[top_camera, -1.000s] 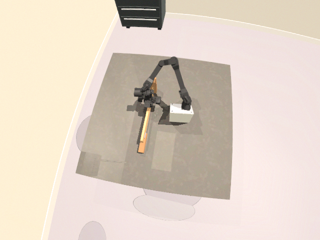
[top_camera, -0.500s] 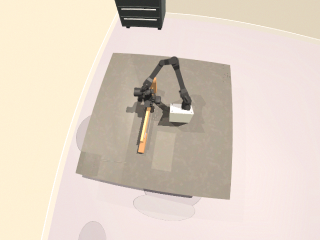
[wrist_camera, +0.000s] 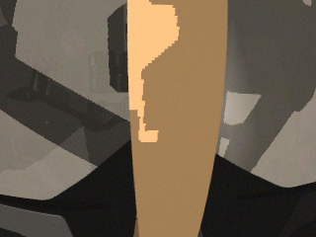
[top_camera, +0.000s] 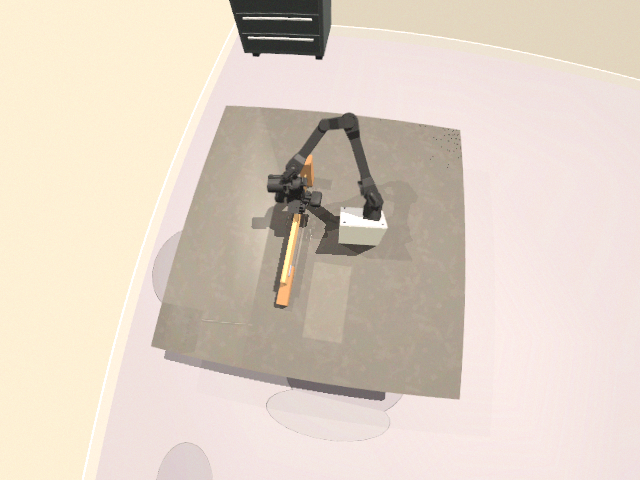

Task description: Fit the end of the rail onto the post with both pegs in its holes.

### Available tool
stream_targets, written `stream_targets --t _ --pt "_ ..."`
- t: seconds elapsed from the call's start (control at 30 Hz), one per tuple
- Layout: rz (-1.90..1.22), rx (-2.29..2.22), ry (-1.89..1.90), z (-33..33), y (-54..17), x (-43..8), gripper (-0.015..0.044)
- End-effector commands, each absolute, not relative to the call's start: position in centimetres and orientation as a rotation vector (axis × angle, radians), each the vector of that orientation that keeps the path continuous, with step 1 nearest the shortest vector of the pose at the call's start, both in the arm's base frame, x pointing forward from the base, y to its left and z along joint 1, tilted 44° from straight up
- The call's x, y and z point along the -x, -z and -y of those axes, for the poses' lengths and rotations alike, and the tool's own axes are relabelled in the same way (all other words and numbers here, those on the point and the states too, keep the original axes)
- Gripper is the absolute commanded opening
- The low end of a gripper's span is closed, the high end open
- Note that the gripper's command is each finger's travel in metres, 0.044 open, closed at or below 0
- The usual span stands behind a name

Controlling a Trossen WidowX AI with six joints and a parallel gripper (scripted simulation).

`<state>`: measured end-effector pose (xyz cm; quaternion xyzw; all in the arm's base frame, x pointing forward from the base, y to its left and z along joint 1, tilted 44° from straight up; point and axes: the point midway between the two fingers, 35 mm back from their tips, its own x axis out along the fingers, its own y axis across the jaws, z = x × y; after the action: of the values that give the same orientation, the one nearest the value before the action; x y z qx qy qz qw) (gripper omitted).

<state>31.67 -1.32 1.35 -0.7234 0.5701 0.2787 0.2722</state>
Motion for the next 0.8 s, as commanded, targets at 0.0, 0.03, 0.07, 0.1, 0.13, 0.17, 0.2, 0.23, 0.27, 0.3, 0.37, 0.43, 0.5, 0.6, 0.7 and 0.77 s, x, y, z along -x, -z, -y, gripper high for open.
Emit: stream_targets --t 0.0,0.03,0.07,0.1,0.13,0.17,0.2,0.23,0.27,0.3,0.37,0.43,0.5,0.6,0.7,0.77 --pt "-1.520 1.946 -0.754 1.06 -1.28 -31.87 0.0000" --pt "-1.520 1.946 -0.754 1.10 -1.25 -31.88 0.0000" --pt "-1.520 1.946 -0.754 1.13 -1.21 -31.89 0.0000" --pt "-1.520 1.946 -0.754 1.17 -1.17 -31.89 0.0000" --pt "-1.520 1.946 -0.754 1.20 -1.14 -31.89 0.0000" --pt "-1.520 1.946 -0.754 1.24 -1.10 -31.89 0.0000" --pt "-1.520 1.946 -0.754 1.27 -1.06 -31.89 0.0000" --pt "-1.520 1.946 -0.754 1.31 -1.03 -31.89 0.0000" --pt "-1.520 1.946 -0.754 1.32 -1.02 -31.88 0.0000" --pt "-1.520 1.946 -0.754 1.33 -1.01 -31.87 0.0000" --pt "-1.520 1.946 -0.754 1.29 -1.05 -31.84 0.0000" --pt "-1.520 1.946 -0.754 1.24 -1.11 -31.80 0.0000" --pt "-1.520 1.946 -0.754 1.18 -1.17 -31.76 0.0000" --pt "-1.520 1.946 -0.754 1.13 -1.24 -31.72 0.0000" --pt "-1.520 1.946 -0.754 1.13 -1.24 -31.69 0.0000" --pt "-1.520 1.946 -0.754 1.16 -1.20 -31.68 0.0000"
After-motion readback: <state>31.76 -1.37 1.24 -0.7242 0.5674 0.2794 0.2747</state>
